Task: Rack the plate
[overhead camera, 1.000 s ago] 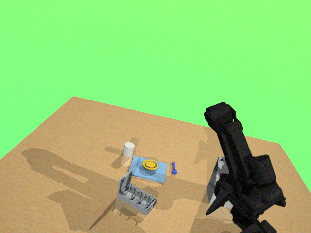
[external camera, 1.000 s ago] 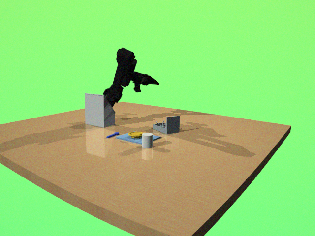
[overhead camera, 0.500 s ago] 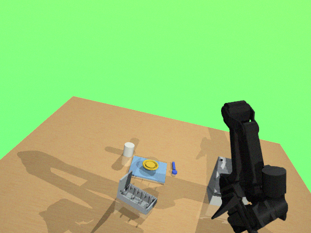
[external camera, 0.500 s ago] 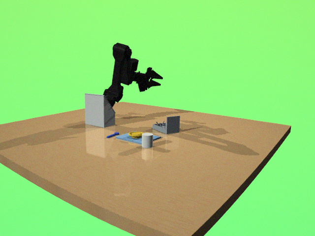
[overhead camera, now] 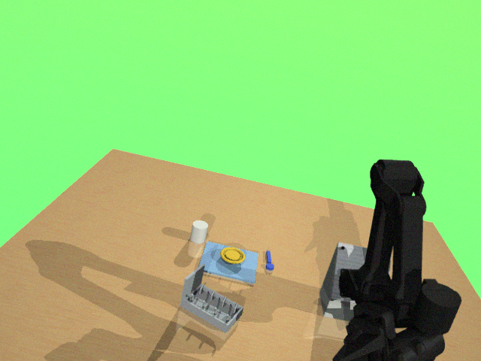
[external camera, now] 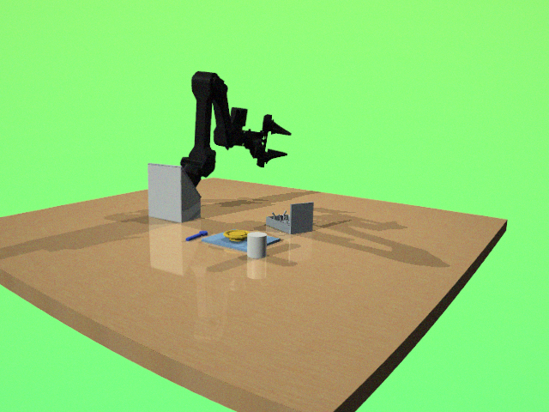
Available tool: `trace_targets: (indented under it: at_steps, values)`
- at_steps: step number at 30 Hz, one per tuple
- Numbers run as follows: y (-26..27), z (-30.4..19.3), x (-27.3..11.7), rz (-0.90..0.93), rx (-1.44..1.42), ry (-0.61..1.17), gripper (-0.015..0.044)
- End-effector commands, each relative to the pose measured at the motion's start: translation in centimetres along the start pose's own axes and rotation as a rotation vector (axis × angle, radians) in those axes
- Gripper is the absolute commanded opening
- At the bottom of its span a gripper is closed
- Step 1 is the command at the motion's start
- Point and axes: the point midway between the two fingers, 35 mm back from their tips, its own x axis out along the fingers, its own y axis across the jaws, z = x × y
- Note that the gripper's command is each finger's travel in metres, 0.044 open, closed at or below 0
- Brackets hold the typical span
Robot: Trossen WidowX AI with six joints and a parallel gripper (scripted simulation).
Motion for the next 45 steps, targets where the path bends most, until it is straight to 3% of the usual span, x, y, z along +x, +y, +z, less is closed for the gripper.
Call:
trace_targets:
  at_steps: [1,23,45]
  values:
    - [-0.6,-0.4,1.0,0.005,-0.155,0.004,0.04]
    - [-3.6,1.2,7.0,-0.041,-0.902,-0.069,0.04]
    - [-3.7,8.9,13.9,-0.288,-1.586,-0.256,0.04]
